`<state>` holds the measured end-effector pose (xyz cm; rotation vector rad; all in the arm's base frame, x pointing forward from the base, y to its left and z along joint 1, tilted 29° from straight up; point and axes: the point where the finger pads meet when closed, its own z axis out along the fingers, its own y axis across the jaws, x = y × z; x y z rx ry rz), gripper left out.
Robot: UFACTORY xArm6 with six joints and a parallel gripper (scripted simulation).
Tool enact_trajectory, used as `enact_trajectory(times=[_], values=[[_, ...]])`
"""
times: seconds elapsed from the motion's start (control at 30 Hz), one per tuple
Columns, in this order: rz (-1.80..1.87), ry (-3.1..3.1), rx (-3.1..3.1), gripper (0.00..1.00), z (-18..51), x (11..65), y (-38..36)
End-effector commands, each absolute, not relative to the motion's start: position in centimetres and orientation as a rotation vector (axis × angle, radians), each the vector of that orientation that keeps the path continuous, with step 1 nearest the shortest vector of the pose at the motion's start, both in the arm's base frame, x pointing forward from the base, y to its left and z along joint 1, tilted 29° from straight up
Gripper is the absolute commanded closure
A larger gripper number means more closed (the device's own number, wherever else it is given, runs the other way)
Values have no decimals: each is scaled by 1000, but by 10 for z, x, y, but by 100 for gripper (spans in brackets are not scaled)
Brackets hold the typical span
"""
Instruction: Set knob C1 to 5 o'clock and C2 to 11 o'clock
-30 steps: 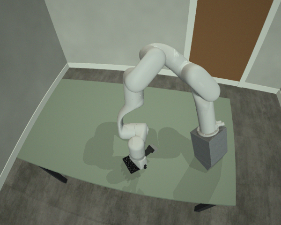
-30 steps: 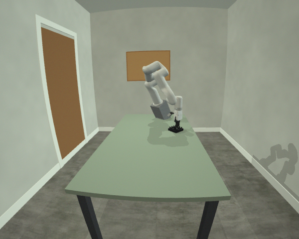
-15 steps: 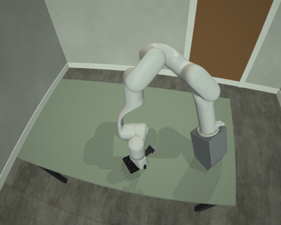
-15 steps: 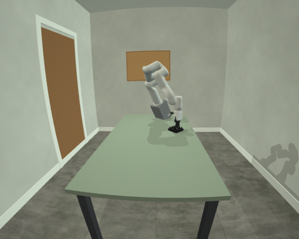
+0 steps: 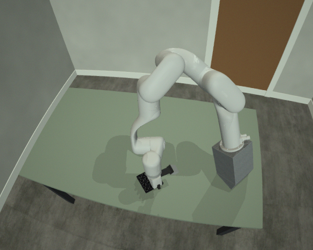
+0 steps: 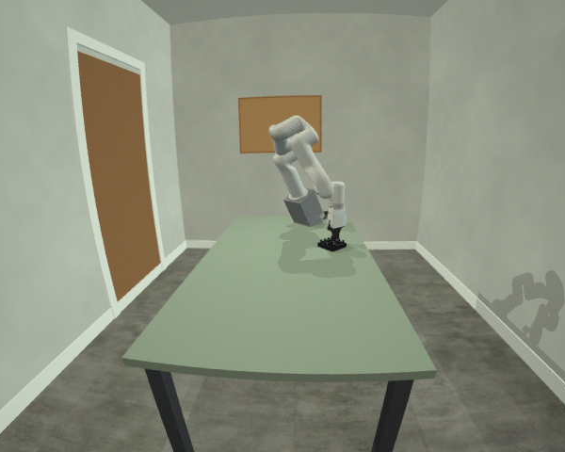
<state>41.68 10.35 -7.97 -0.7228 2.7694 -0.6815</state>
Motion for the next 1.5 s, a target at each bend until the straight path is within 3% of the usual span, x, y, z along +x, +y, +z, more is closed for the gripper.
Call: enact_trajectory(times=[0.0, 0.67, 0.7, 1.47], values=[[-664, 2774, -608, 92, -79, 418, 104], [-650, 2781, -513, 92, -79, 418, 104], [-650, 2781, -513, 81, -79, 418, 104], [-650, 2781, -513, 81, -78, 417, 105]])
